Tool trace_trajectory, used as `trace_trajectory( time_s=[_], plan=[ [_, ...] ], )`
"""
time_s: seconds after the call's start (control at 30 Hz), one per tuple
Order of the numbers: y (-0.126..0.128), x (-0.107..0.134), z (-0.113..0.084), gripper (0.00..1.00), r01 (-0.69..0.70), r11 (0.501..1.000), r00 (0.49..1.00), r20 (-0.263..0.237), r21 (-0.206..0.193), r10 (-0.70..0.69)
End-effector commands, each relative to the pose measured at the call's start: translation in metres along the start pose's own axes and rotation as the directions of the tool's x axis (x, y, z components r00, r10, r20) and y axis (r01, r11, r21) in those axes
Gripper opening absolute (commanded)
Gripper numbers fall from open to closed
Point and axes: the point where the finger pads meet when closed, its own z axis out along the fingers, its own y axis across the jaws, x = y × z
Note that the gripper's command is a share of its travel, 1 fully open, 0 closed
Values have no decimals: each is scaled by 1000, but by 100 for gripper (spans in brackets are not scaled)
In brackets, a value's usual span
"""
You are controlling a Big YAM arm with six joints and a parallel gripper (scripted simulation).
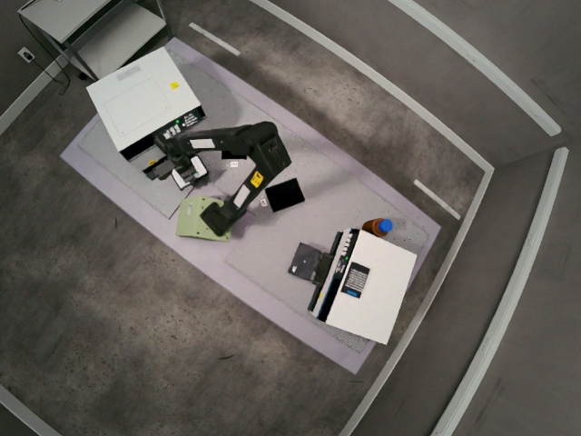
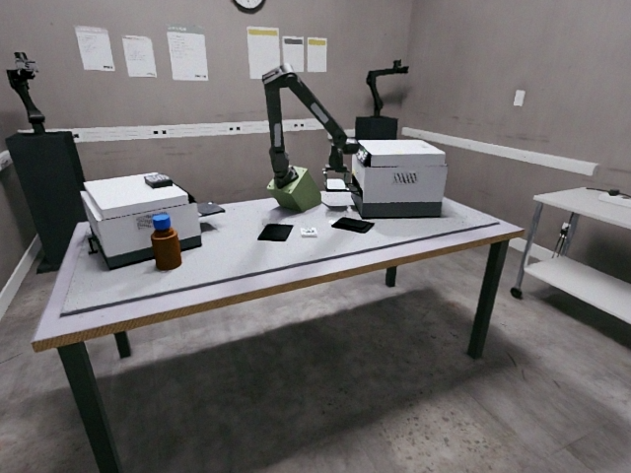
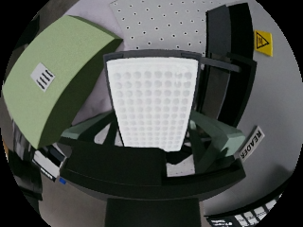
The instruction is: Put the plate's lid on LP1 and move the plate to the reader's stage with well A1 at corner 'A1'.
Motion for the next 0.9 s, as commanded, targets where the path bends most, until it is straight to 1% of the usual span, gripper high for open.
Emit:
trace_trajectory(
  time_s=[0.0, 0.87],
  plan=[
    [-5, -1, 8, 86, -8, 1000, 1000, 6, -1, 8],
    [-4, -2, 11, 86, -17, 1000, 1000, 6, -9, 17]
  ],
)
